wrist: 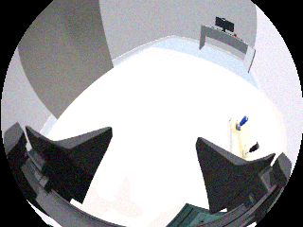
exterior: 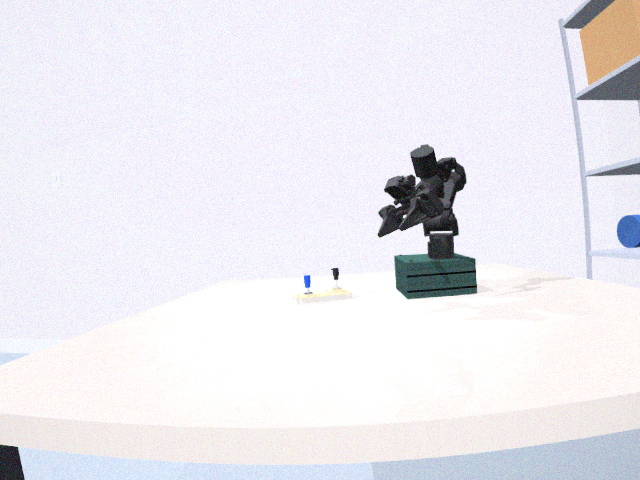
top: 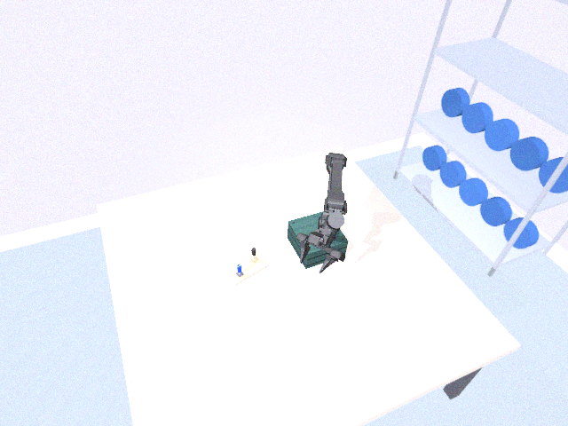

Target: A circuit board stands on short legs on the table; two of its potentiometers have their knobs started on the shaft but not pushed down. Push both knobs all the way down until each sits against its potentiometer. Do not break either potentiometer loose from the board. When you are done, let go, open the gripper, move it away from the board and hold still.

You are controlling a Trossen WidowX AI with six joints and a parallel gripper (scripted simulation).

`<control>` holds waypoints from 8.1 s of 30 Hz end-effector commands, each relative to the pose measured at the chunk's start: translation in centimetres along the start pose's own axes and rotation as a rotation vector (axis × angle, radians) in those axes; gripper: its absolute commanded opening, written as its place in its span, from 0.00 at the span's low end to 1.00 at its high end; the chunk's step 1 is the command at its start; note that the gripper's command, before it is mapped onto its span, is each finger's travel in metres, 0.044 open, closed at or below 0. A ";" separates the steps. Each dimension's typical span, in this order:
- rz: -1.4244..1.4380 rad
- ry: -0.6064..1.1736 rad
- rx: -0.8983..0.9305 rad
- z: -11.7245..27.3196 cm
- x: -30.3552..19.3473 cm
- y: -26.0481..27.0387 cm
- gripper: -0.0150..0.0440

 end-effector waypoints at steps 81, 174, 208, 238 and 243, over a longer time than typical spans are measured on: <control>0.145 0.933 0.102 -5.9 -4.2 -26.4 0.25; 0.145 0.933 0.102 -7.0 -5.7 -26.4 0.25; 0.145 0.933 0.102 -8.0 -7.0 -26.3 0.25; 0.145 0.933 0.102 -8.3 -7.5 -26.3 0.25; 0.145 0.933 0.102 -8.3 -7.5 -26.3 0.25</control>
Point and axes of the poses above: the point midway between the two fingers, 35 mm back from their tips, its own z axis back along the fingers, its own y axis across the jaws, x = y × z, the point moved 3 cm from there along z, back along the fingers, and after that the axes turned 13 degrees about z, right-handed, at the moved point
